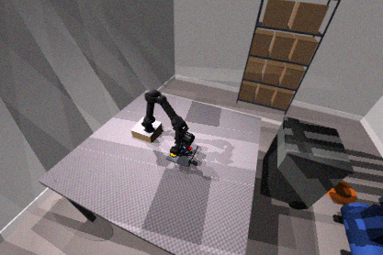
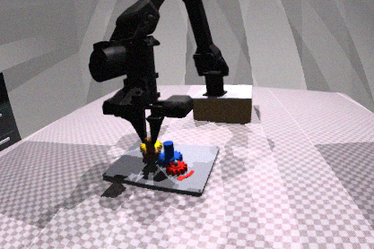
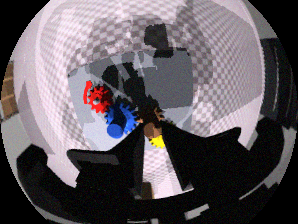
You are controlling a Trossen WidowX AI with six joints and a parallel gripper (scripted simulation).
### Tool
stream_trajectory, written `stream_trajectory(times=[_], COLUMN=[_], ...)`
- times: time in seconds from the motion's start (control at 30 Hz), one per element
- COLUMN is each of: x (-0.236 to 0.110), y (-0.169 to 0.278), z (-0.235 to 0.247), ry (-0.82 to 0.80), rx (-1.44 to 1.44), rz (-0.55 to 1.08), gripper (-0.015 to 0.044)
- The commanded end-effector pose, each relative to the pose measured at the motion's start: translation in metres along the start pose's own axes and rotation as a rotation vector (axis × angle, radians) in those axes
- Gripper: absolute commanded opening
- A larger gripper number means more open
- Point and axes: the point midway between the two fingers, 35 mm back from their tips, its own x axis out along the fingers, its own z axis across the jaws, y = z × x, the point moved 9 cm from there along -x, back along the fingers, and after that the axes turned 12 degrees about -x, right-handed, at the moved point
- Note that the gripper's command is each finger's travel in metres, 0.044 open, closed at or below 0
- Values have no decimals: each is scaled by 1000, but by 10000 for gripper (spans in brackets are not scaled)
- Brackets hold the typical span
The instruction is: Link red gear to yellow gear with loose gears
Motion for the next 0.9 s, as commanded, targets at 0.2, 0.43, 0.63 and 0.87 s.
stream_trajectory(times=[0.2,0.43,0.63,0.87], x=[2,2,3,4], y=[1,0,0,1], z=[0,-1,0,0], ry=[-1,-1,-1,-1], rx=[245,411,377,223], rz=[2,2,2,2], gripper=[0,0,0,0])
